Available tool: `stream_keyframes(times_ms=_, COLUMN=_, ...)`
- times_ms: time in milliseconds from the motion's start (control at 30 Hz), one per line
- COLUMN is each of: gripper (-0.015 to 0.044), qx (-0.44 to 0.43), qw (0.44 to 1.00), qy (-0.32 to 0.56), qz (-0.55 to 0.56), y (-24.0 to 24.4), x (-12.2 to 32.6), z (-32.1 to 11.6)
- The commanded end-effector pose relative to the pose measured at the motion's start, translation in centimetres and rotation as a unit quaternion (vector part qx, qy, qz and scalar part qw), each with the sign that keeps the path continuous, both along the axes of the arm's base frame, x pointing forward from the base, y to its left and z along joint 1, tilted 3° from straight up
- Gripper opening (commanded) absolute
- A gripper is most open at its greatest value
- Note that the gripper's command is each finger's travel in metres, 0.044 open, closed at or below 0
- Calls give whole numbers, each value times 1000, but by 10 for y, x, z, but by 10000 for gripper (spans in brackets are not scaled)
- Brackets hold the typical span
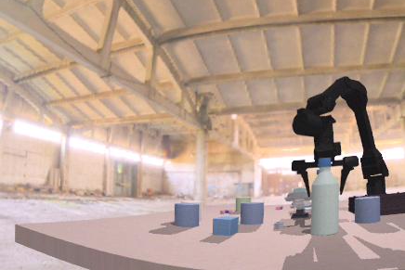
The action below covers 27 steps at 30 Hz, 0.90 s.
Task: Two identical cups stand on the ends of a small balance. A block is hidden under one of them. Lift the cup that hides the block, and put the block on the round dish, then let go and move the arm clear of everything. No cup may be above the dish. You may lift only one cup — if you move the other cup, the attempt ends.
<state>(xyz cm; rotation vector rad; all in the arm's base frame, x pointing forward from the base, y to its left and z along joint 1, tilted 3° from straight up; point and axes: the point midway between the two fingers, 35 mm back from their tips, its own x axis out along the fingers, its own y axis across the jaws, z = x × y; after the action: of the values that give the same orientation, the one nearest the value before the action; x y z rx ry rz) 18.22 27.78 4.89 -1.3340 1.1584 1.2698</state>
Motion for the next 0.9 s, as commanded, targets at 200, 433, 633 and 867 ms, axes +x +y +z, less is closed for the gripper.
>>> stream_keyframes(times_ms=200, gripper=260, qx=7, qw=995, qy=-9, qz=-103, y=-35, x=43, z=28)
stream_keyframes(times_ms=433, gripper=260, qx=6, qw=981, qy=-17, qz=-192, y=-74, x=76, z=49)
stream_keyframes(times_ms=633, gripper=260, qx=0, qw=971, qy=-11, qz=-239, y=-99, x=87, z=61)
stream_keyframes(times_ms=867, gripper=260, qx=0, qw=971, qy=-11, qz=-239, y=-100, x=88, z=47)
